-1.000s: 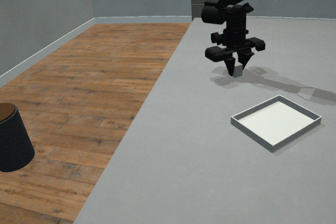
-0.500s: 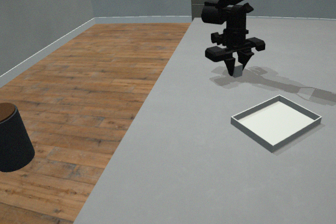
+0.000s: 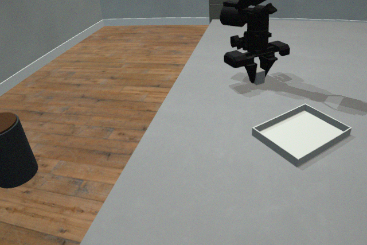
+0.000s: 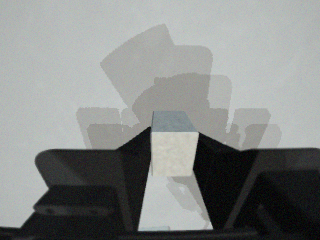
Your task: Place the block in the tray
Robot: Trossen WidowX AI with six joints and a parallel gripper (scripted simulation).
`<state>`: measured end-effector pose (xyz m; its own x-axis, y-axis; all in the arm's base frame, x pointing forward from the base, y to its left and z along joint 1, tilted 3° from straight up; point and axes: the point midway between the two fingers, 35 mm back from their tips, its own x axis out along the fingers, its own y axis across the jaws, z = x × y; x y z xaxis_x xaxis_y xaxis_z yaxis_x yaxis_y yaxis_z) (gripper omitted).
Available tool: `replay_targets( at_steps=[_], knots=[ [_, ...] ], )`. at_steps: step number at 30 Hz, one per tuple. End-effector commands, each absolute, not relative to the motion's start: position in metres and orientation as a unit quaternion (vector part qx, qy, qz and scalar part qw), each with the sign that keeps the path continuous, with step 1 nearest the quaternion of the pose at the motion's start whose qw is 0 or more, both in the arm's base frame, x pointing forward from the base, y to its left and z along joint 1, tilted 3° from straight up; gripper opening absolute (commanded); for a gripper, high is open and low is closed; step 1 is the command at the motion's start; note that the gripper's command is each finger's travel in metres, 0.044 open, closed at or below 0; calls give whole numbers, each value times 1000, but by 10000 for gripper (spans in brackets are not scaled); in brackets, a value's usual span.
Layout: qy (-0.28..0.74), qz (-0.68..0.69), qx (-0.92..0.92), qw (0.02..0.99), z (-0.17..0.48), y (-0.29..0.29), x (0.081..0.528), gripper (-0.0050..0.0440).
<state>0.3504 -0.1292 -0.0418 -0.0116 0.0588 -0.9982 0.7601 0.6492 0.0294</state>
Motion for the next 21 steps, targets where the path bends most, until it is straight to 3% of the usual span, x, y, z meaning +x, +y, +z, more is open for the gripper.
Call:
replay_targets(
  at_steps=[1, 21],
  knots=[
    [644, -279, 313, 639, -33, -132, 356, 0],
    [644, -279, 313, 639, 10, -134, 355, 0]
  ],
)
